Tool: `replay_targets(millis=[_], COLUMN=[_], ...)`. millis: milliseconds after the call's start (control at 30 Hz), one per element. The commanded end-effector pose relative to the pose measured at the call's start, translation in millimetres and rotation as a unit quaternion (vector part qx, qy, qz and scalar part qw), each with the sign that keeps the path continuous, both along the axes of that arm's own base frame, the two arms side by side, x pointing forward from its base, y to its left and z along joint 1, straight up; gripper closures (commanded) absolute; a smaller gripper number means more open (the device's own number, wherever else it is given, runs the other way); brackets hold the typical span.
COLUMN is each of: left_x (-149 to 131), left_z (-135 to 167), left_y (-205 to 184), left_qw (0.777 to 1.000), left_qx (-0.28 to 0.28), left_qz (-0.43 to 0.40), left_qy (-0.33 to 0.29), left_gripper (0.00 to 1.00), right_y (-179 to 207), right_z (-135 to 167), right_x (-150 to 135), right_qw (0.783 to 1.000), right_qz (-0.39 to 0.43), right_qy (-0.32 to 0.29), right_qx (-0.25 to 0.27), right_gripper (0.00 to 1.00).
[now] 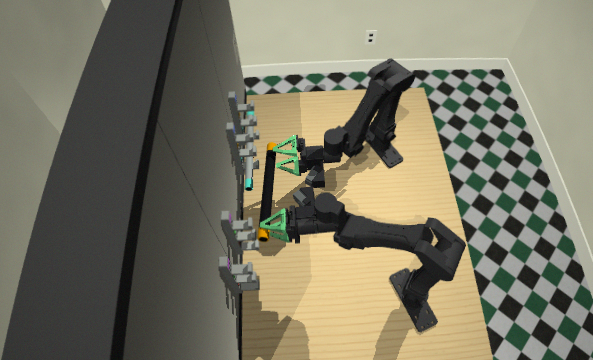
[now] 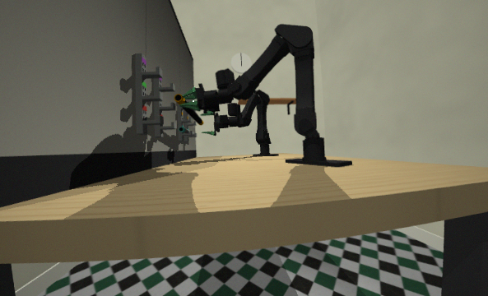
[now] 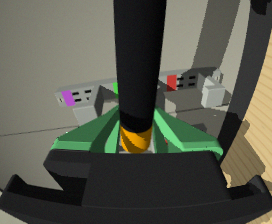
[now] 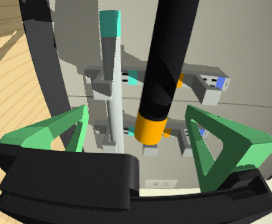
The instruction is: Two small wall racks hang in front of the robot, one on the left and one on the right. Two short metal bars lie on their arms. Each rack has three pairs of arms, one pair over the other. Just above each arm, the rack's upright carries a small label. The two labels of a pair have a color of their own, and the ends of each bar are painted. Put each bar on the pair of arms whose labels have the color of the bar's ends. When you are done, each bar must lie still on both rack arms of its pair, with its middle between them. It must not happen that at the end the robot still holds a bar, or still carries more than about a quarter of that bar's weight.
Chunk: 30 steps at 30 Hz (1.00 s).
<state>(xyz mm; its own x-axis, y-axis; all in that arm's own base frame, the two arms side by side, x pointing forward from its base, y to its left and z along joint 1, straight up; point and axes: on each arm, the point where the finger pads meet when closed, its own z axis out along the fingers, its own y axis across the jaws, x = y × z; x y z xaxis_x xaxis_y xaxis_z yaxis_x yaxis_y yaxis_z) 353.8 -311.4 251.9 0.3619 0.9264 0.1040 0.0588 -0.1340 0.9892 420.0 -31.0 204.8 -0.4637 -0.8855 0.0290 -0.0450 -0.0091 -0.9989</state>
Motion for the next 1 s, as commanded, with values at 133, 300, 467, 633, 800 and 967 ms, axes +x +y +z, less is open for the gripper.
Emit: replay_targets(millis=[133,300,467,633,800,967], left_x=[0.5,0.5,0.5,0.5,0.2,-0.4], left_z=[28.6,27.6,26.7,25.8,25.5,25.2], left_y=[-1.8,-1.8,-1.7,-1.7,-1.3,-0.6], left_qw=[0.997,0.997,0.997,0.997,0.997,0.997], left_qx=[-0.066,-0.066,-0.066,-0.066,-0.066,-0.066], left_qz=[0.003,0.003,0.003,0.003,0.003,0.003], left_qy=[-0.028,-0.028,-0.028,-0.028,-0.028,-0.028], left_gripper=[1.00,1.00,1.00,1.00,1.00,1.00], right_y=[-3.6,-6.3,-9.0,-11.7,-13.0,-15.0], right_z=[12.4,14.7,16.9,19.2,17.7,15.3], right_x=[13.4,18.6,23.8,29.0,30.3,32.6], right_qw=[1.000,1.000,1.000,1.000,1.000,1.000], right_qz=[0.001,0.001,0.001,0.001,0.001,0.001], right_qy=[-0.023,-0.023,-0.023,-0.023,-0.023,-0.023], right_qx=[0.005,0.005,0.005,0.005,0.005,0.005], right_gripper=[0.00,0.00,0.00,0.00,0.00,0.00])
